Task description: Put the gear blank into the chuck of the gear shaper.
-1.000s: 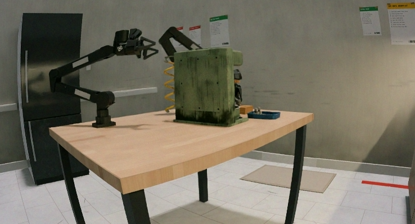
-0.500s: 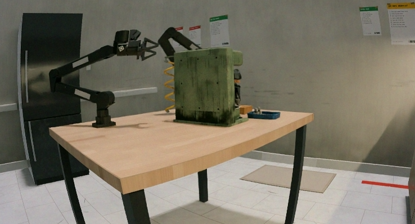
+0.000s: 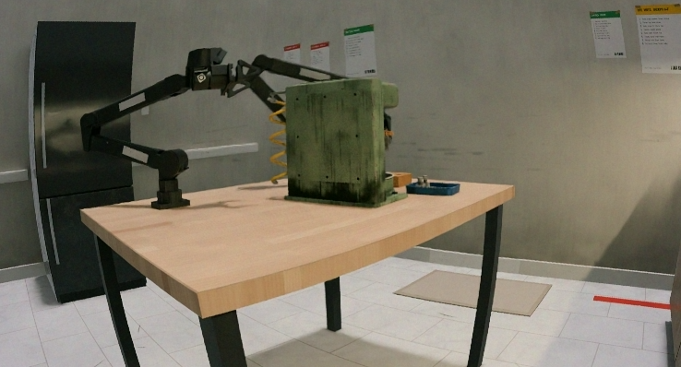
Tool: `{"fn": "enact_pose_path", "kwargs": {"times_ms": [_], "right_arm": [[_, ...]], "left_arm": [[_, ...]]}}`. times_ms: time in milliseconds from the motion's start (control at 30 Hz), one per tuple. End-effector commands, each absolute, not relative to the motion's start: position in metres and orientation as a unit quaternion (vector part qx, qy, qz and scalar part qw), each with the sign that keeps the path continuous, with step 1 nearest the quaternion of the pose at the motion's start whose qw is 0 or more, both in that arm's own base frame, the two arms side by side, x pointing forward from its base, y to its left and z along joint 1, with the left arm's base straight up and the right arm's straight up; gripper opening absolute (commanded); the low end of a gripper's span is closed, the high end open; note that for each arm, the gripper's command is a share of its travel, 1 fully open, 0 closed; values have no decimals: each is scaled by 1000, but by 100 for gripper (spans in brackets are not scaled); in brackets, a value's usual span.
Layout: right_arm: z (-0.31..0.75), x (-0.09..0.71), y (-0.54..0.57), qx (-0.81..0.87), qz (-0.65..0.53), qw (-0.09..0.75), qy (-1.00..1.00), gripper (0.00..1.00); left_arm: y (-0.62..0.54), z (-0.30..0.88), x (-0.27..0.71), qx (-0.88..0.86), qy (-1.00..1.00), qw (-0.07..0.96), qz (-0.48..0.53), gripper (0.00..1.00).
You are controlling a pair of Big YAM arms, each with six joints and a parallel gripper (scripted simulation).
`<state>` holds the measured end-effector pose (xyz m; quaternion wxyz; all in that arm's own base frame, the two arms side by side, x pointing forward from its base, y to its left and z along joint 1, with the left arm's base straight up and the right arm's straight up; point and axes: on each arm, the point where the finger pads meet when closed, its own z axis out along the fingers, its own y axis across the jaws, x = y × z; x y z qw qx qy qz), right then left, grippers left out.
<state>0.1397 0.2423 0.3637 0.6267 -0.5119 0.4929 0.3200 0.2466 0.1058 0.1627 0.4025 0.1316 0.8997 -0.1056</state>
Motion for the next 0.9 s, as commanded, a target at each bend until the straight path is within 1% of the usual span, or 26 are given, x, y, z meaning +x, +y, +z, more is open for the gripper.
{"fn": "enact_pose_path", "kwargs": {"times_ms": [0,233,867], "right_arm": [[406,129,250,-512,344,640,458,100],[413,113,262,-533,374,623,434,100],[411,107,280,-555,376,598,439,100]], "left_arm": [[96,238,249,101,897,421,-89,23],[24,227,213,34,904,415,-98,23],[-22,233,190,49,902,425,-59,23]]}}
